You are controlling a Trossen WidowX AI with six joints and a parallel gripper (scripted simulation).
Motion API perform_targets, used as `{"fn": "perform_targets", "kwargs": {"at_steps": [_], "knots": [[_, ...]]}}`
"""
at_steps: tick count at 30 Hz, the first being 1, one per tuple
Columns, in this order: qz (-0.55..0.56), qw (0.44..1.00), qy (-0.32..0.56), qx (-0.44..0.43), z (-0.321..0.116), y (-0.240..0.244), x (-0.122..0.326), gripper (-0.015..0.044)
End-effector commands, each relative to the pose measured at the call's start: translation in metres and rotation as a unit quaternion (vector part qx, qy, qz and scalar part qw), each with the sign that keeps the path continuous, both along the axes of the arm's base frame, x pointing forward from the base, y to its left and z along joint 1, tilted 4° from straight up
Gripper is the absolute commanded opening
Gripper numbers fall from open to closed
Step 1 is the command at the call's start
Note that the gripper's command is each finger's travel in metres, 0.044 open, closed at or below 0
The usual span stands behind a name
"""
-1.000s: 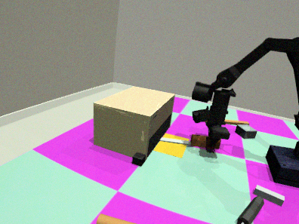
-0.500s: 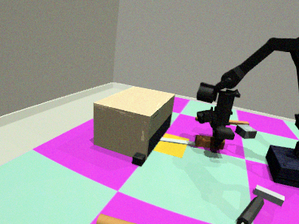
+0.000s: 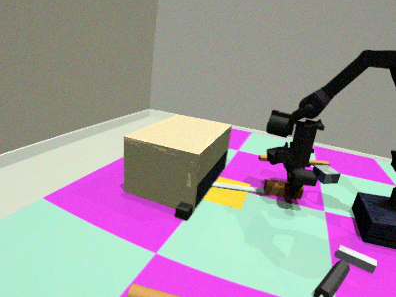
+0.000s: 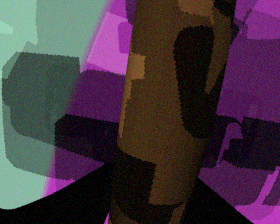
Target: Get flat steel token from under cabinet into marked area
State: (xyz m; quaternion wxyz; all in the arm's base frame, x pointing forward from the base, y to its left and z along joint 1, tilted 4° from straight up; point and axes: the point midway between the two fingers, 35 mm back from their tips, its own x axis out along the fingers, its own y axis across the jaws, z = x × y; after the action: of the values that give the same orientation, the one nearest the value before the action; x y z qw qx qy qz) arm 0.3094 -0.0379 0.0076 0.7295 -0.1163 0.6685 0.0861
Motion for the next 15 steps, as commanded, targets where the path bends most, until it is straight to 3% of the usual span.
{"fn": "perform_targets", "kwargs": {"at_steps": [1,15], "knots": [[0.002,1.0,0.001,0.0,-0.001,-0.002,-0.006,0.0],[0.002,1.0,0.001,0.0,-0.003,-0.008,-0.023,0.0]]}}
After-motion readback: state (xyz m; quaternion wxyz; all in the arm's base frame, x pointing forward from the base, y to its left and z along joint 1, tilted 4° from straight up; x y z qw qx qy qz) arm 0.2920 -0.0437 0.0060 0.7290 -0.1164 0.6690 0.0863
